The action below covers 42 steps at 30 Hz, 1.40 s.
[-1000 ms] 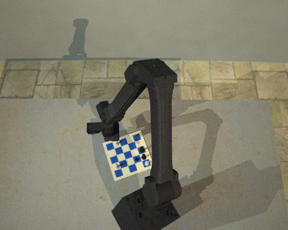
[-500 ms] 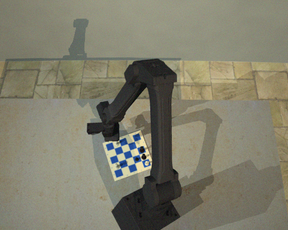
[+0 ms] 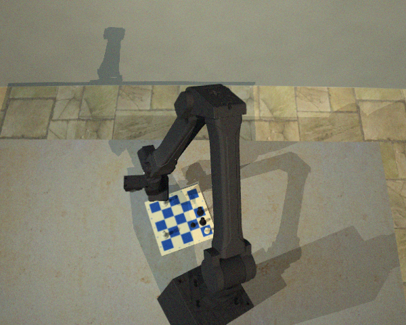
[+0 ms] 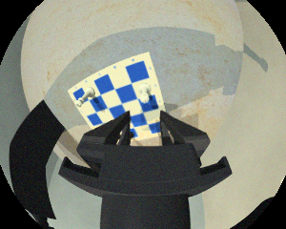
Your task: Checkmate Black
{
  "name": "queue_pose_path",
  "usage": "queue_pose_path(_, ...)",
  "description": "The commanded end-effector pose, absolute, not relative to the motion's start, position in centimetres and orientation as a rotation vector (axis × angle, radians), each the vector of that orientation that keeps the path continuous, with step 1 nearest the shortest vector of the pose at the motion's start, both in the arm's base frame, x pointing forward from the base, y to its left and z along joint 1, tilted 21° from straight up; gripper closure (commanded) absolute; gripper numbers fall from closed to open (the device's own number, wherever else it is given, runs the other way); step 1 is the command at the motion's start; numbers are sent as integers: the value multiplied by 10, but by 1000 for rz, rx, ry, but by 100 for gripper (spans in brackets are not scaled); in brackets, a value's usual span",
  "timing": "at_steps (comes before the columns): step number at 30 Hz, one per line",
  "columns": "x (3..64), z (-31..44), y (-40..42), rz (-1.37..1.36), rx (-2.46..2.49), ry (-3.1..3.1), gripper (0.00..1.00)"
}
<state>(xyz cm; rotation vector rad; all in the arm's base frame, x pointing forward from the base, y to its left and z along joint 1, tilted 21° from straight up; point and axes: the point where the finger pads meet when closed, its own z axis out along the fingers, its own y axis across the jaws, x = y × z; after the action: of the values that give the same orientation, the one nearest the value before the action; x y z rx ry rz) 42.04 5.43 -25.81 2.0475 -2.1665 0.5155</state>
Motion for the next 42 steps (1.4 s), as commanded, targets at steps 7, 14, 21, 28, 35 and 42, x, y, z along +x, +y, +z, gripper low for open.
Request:
queue_pose_path(7, 427, -276, 45, 514, 2052, -2169, 60)
queue_pose_path(14, 428, -284, 42, 513, 2052, -2169, 60)
queue_pose_path(21, 427, -290, 39, 512, 2051, -2167, 60)
queue_pose_path(28, 428, -293, 39, 513, 2053, -2167, 60)
queue_pose_path(35, 426, -293, 38, 508, 2051, -2163, 60)
queue_pose_path(42, 426, -293, 38, 508, 2051, -2163, 60)
